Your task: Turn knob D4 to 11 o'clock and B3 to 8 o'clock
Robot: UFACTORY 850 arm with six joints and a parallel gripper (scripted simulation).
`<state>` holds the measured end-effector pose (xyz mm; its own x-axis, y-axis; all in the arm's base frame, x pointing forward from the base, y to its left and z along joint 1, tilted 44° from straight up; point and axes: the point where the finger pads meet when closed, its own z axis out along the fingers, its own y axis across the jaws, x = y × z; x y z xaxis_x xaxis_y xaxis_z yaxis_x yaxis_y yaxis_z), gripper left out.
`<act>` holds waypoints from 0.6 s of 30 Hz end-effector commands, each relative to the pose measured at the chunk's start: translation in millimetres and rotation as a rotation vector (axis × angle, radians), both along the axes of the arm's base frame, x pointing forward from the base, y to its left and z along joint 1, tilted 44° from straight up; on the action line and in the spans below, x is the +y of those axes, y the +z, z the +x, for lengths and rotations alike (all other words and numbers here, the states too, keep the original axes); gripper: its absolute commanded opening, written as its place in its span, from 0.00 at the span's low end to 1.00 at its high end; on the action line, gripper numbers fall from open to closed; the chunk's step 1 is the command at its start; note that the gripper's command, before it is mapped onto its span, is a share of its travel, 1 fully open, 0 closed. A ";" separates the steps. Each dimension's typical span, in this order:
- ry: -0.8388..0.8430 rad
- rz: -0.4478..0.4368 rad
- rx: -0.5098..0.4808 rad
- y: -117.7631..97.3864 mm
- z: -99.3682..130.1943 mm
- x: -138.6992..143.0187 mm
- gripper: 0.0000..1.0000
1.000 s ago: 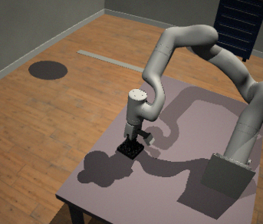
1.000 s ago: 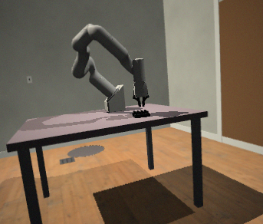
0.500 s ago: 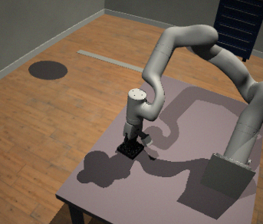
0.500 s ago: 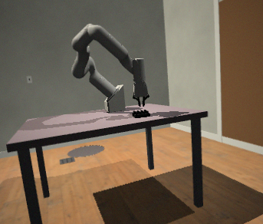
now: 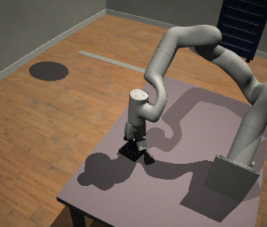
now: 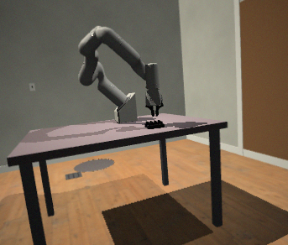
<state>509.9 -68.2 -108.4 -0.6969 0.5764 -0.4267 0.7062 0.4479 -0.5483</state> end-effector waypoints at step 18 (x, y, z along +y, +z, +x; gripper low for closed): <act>-0.431 -0.075 -0.430 3.3 1.4 3.2 0.19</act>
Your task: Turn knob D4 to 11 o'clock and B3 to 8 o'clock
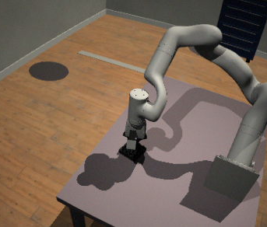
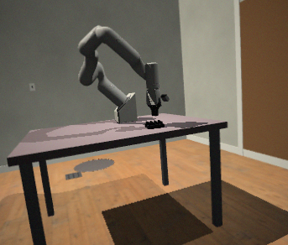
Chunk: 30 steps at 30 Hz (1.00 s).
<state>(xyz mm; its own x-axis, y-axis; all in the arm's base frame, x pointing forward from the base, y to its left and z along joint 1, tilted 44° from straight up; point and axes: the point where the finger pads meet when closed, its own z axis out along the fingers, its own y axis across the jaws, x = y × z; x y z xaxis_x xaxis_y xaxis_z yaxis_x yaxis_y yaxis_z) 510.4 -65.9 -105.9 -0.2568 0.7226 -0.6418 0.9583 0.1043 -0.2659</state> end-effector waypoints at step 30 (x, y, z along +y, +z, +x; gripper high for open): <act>-0.698 -0.119 -0.684 5.0 1.7 4.9 0.19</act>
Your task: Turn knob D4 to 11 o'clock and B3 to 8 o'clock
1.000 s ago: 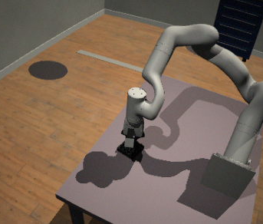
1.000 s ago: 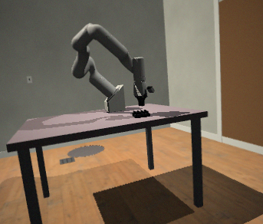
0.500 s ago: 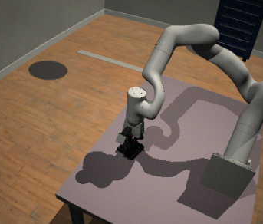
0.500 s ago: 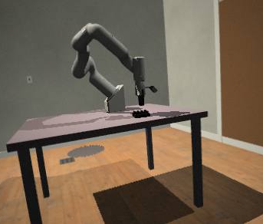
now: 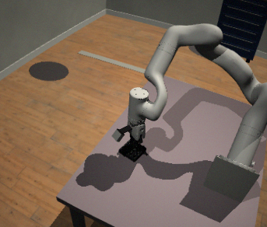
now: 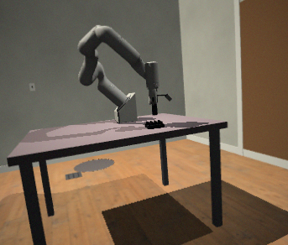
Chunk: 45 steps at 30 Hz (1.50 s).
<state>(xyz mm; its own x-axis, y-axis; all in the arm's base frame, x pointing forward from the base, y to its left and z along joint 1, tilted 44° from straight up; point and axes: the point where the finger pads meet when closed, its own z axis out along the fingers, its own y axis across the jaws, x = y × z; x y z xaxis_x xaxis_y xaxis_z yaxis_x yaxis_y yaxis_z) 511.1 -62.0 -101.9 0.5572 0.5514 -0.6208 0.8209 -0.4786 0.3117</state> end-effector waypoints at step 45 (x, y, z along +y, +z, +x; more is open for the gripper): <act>-0.806 -0.136 -0.785 5.7 1.7 5.6 0.19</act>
